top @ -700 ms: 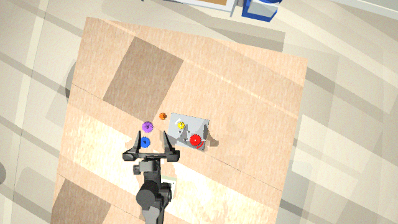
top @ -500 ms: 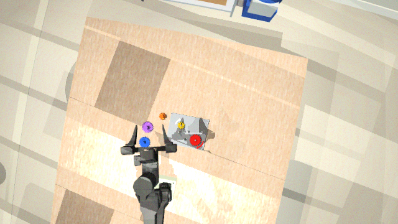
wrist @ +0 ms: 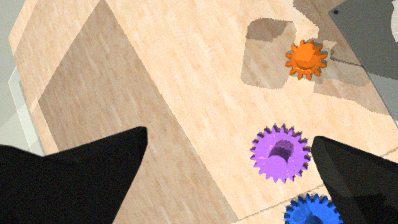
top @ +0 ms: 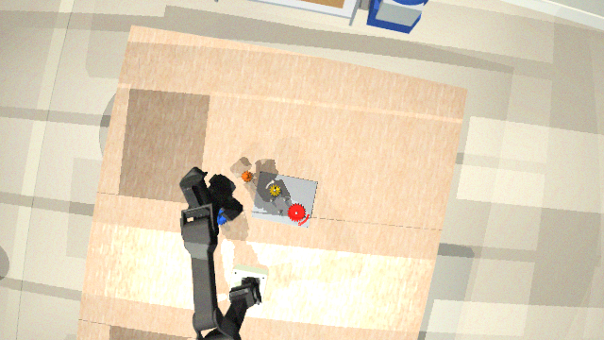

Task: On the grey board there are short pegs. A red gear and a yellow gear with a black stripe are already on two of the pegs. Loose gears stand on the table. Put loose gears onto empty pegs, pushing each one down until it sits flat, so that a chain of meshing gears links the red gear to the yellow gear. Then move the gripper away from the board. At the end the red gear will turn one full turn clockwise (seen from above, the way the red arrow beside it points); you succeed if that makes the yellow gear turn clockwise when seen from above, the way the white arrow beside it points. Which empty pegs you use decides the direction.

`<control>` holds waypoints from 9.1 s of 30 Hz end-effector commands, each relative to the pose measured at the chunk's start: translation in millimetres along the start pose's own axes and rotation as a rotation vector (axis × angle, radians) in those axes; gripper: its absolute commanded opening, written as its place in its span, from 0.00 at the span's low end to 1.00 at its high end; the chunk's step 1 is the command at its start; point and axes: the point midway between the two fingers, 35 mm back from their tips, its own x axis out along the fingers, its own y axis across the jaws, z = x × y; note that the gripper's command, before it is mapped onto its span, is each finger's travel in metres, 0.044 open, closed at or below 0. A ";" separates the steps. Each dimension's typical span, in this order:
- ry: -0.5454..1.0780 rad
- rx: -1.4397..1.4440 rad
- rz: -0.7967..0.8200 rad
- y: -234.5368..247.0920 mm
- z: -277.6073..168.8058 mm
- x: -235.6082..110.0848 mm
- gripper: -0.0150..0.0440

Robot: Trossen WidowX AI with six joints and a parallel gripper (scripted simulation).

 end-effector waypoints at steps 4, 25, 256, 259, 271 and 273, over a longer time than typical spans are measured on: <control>0.132 0.277 -0.404 -27.6 -45.1 44.2 1.00; 0.134 0.283 -0.415 -37.4 -52.7 66.2 1.00; 0.135 0.201 -0.421 -185.9 105.3 -1.2 0.25; 0.142 0.167 -0.419 -188.0 104.3 2.9 0.25; 0.135 0.200 -0.421 -195.0 102.1 18.9 0.25; 0.129 0.229 -0.423 -196.0 101.5 21.8 0.25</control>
